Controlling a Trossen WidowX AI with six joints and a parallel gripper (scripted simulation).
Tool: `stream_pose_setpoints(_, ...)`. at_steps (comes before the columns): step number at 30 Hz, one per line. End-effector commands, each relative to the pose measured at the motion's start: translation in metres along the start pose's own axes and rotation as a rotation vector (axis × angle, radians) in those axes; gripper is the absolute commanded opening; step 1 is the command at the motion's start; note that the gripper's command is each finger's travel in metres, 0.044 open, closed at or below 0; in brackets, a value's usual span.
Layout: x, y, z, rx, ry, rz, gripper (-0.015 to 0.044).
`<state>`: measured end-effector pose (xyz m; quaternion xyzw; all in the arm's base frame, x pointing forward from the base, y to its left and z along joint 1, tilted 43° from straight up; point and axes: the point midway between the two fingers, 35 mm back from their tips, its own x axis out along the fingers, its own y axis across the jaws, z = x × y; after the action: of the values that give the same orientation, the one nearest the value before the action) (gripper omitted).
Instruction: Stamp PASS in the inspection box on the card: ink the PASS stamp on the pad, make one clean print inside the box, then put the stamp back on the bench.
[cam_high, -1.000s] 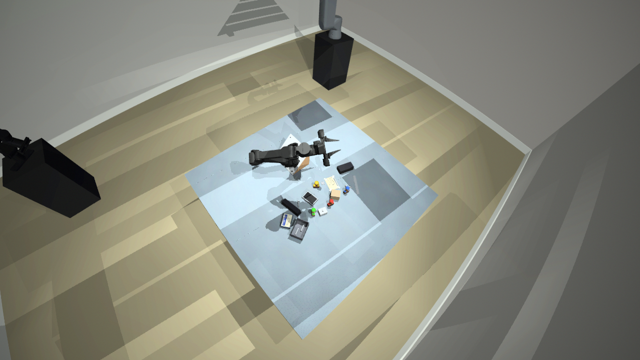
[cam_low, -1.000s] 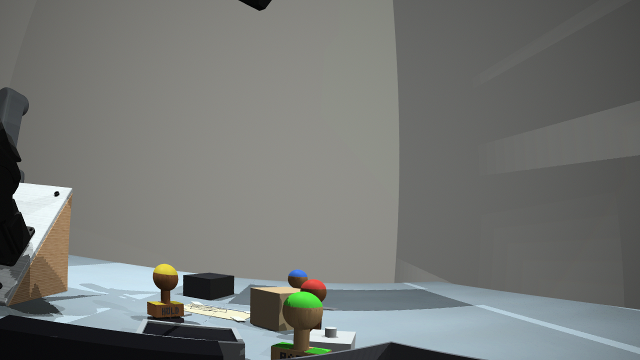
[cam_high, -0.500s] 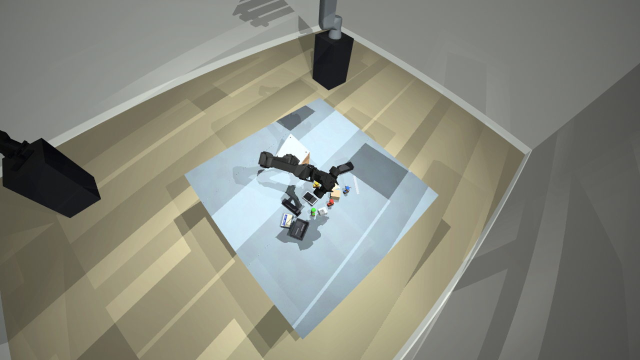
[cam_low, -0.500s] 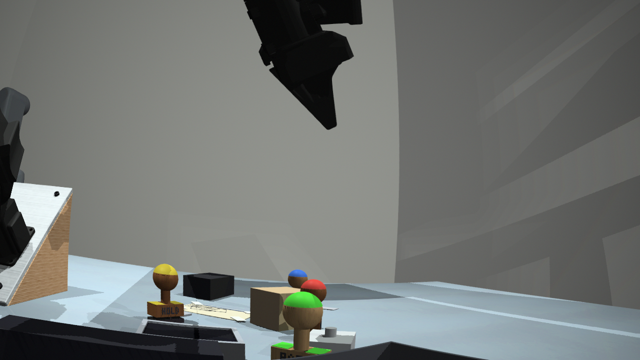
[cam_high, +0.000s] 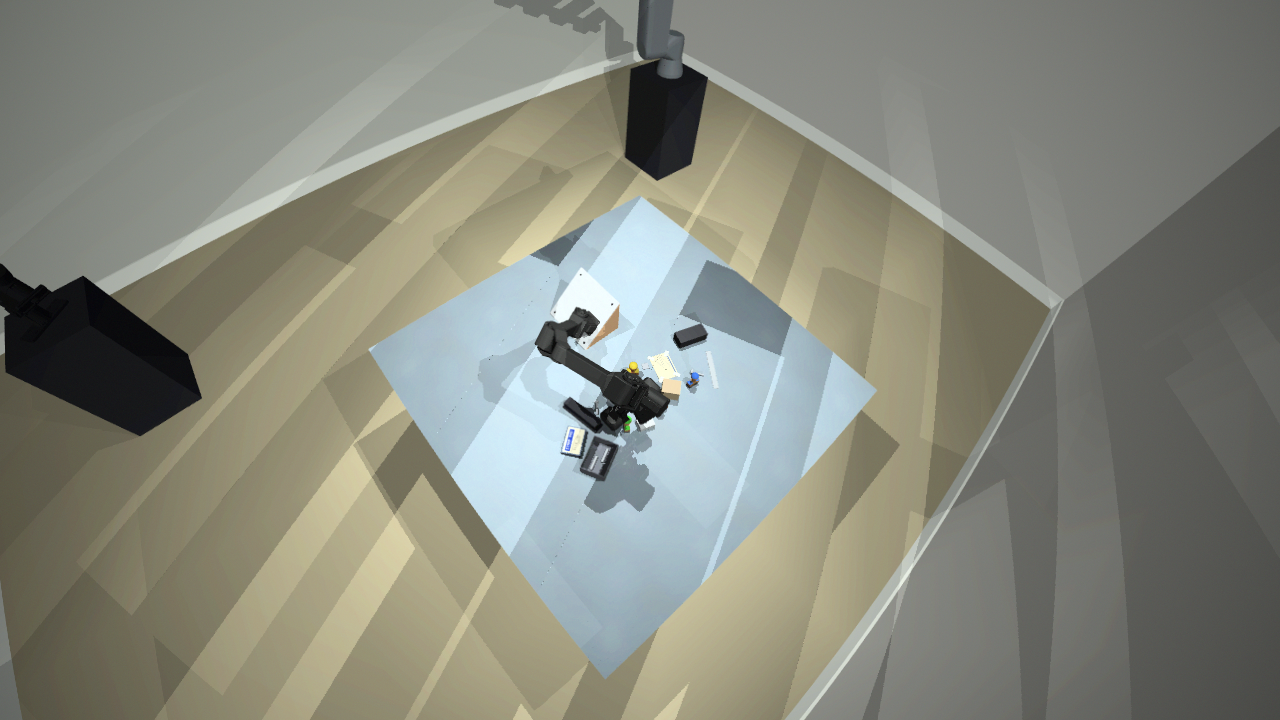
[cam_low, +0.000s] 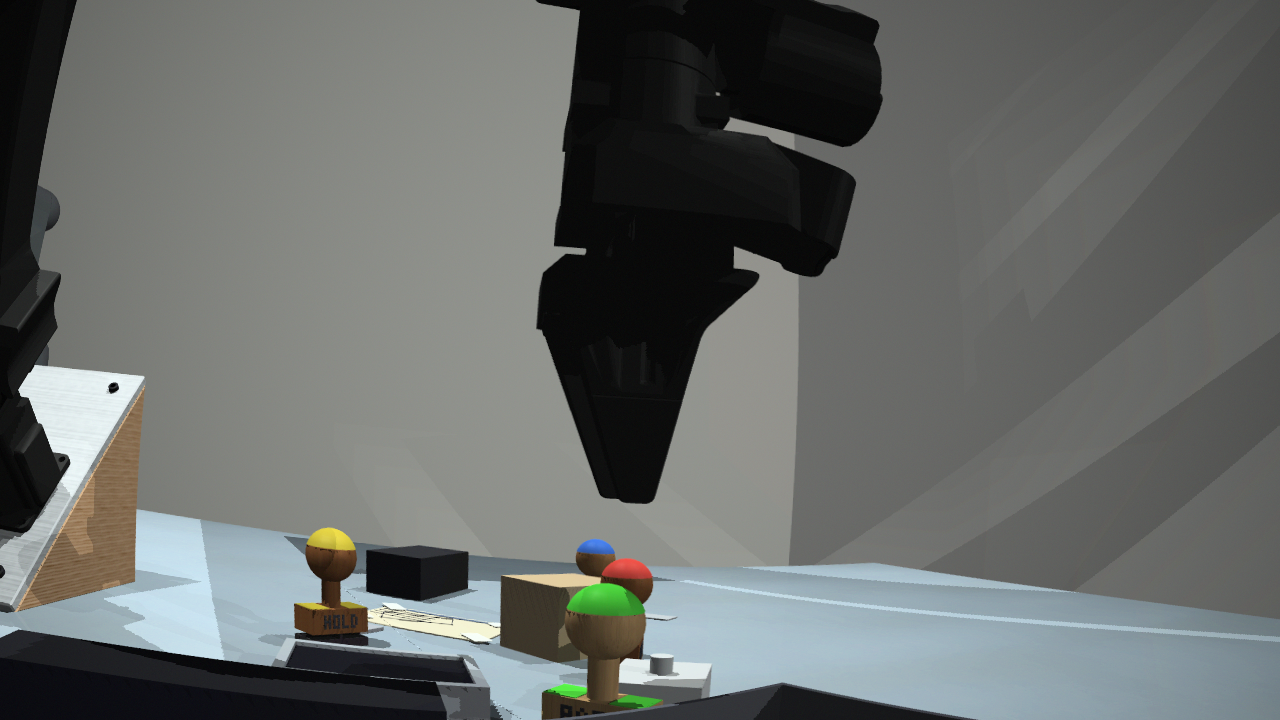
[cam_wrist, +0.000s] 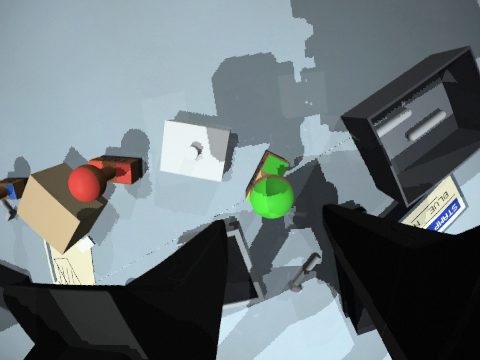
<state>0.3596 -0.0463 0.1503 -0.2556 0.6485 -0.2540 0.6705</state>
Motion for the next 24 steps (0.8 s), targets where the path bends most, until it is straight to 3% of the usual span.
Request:
stream_pose_setpoints(1, 0.001, -0.002, 0.000, 0.000, 0.008, -0.015, 0.0223)
stream_pose_setpoints(24, 0.037, -0.003, 0.000, 0.000, 0.007, -0.014, 0.0223)
